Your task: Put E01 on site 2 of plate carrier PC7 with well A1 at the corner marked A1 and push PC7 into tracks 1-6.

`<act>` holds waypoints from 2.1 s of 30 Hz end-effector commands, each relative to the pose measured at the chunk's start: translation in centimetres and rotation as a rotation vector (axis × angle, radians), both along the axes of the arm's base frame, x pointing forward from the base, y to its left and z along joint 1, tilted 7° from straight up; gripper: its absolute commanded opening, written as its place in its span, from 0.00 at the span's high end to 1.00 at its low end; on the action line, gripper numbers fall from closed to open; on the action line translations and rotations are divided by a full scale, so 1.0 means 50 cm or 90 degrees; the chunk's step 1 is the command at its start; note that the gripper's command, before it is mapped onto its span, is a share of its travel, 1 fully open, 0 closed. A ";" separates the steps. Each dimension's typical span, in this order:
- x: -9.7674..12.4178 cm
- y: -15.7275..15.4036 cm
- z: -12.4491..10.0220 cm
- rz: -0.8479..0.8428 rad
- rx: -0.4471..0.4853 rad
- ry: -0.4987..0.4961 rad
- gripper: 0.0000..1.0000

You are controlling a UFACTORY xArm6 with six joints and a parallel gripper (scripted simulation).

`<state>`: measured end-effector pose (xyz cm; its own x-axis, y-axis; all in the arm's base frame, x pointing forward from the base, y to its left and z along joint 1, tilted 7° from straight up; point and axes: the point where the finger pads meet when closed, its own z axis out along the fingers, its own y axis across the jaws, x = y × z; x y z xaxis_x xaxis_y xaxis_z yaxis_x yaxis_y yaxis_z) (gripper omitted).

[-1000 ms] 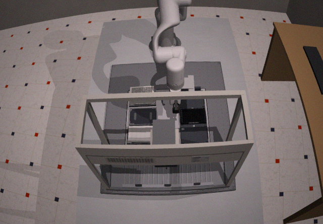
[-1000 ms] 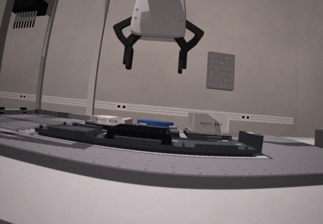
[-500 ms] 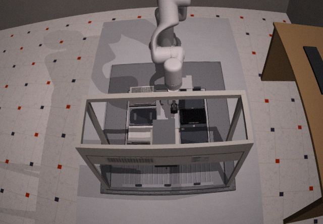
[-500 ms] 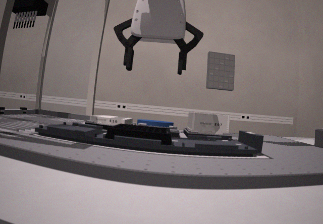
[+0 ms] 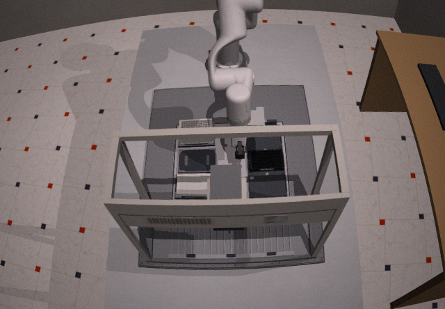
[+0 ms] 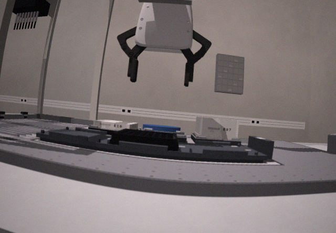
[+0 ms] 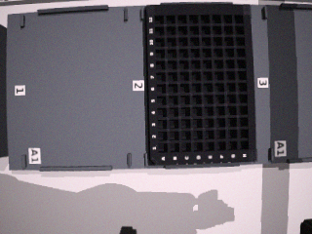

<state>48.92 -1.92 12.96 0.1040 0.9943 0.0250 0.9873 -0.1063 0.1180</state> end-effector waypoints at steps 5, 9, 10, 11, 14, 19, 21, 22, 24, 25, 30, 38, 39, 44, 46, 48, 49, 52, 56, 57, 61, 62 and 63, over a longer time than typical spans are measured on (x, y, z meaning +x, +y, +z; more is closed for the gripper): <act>0.007 0.000 -0.025 0.000 0.000 -0.003 0.00; 0.008 0.000 -0.035 0.000 0.000 -0.003 0.00; 0.008 0.000 -0.038 0.000 0.000 -0.003 0.00; 0.009 0.000 -0.041 0.000 0.000 -0.003 0.00; 0.010 0.001 -0.051 0.000 0.000 -0.003 0.00; 0.012 0.001 -0.068 0.000 0.000 -0.003 0.00; 0.013 0.001 -0.075 0.000 0.000 -0.003 0.00; 0.013 0.001 -0.075 0.000 0.000 -0.003 0.00; 0.013 0.001 -0.078 0.000 0.000 -0.003 0.00; 0.014 0.001 -0.081 0.000 0.000 -0.003 0.00; 0.016 0.001 -0.098 0.000 0.000 -0.003 0.00; 0.019 0.001 -0.124 0.000 0.000 -0.003 0.00; 0.019 0.001 -0.124 0.000 0.000 -0.003 0.00; 0.020 0.002 -0.138 0.000 0.000 -0.003 0.00; 0.021 0.002 -0.144 0.000 0.000 -0.003 0.00; 0.022 0.002 -0.151 0.000 0.000 -0.003 0.00; 0.022 0.002 -0.154 0.000 0.000 -0.003 0.00; 0.022 0.002 -0.154 0.000 0.000 -0.003 0.00; 0.022 0.002 -0.154 0.000 0.000 -0.003 0.00; 0.022 0.002 -0.154 0.000 0.000 -0.003 0.00; 0.022 0.002 -0.154 0.000 0.000 -0.003 0.00; 0.022 0.002 -0.154 0.000 0.000 -0.003 0.00; 0.023 0.002 -0.155 0.000 0.000 -0.003 0.00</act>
